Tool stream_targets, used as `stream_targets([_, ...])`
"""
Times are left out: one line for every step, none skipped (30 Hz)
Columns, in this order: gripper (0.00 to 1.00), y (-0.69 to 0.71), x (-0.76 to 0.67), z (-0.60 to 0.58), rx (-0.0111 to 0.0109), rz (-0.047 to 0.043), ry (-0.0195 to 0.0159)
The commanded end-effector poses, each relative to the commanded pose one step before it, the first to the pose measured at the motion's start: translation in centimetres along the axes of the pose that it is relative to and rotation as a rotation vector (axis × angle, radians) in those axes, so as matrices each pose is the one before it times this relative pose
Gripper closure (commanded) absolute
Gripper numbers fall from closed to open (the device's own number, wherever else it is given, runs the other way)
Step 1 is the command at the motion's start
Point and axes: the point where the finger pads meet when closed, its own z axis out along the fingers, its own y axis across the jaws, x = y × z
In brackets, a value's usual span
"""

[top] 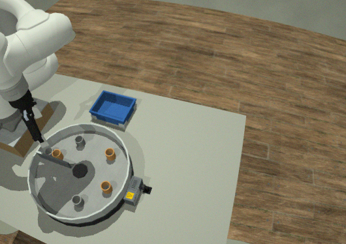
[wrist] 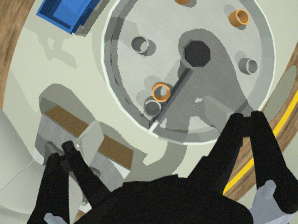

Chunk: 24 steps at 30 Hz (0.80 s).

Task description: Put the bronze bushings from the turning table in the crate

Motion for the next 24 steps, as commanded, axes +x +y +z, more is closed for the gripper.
stream_targets([0.00, 0.344, 0.200, -0.063, -0.00438, 0.01127, 0.00681])
stream_targets([0.00, 0.000, 0.000, 0.000, 0.00000, 0.00000, 0.00000])
stream_targets([0.00, 0.000, 0.000, 0.000, 0.00000, 0.00000, 0.00000])
stream_targets([0.00, 0.000, 0.000, 0.000, 0.00000, 0.00000, 0.00000])
stream_targets([0.93, 0.000, 0.000, 0.000, 0.00000, 0.00000, 0.00000])
stream_targets([0.93, 0.000, 0.000, 0.000, 0.00000, 0.00000, 0.00000])
stream_targets([0.93, 0.000, 0.000, 0.000, 0.00000, 0.00000, 0.00000])
stream_targets([0.93, 0.000, 0.000, 0.000, 0.00000, 0.00000, 0.00000])
stream_targets([0.93, 0.000, 0.000, 0.000, 0.00000, 0.00000, 0.00000])
stream_targets([0.93, 0.000, 0.000, 0.000, 0.00000, 0.00000, 0.00000])
stream_targets([0.93, 0.000, 0.000, 0.000, 0.00000, 0.00000, 0.00000])
stream_targets([0.93, 0.000, 0.000, 0.000, 0.00000, 0.00000, 0.00000])
stream_targets([0.93, 0.000, 0.000, 0.000, 0.00000, 0.00000, 0.00000])
stream_targets([0.93, 0.000, 0.000, 0.000, 0.00000, 0.00000, 0.00000])
stream_targets([0.93, 0.000, 0.000, 0.000, 0.00000, 0.00000, 0.00000])
stream_targets([0.93, 0.000, 0.000, 0.000, 0.00000, 0.00000, 0.00000])
stream_targets([0.93, 0.000, 0.000, 0.000, 0.00000, 0.00000, 0.00000])
stream_targets([0.93, 0.000, 0.000, 0.000, 0.00000, 0.00000, 0.00000])
stream_targets([0.93, 0.000, 0.000, 0.000, 0.00000, 0.00000, 0.00000])
stream_targets([0.93, 0.000, 0.000, 0.000, 0.00000, 0.00000, 0.00000])
stream_targets([0.93, 0.000, 0.000, 0.000, 0.00000, 0.00000, 0.00000])
stream_targets([0.93, 0.000, 0.000, 0.000, 0.00000, 0.00000, 0.00000])
stream_targets([0.93, 0.000, 0.000, 0.000, 0.00000, 0.00000, 0.00000])
stream_targets([0.93, 0.000, 0.000, 0.000, 0.00000, 0.00000, 0.00000])
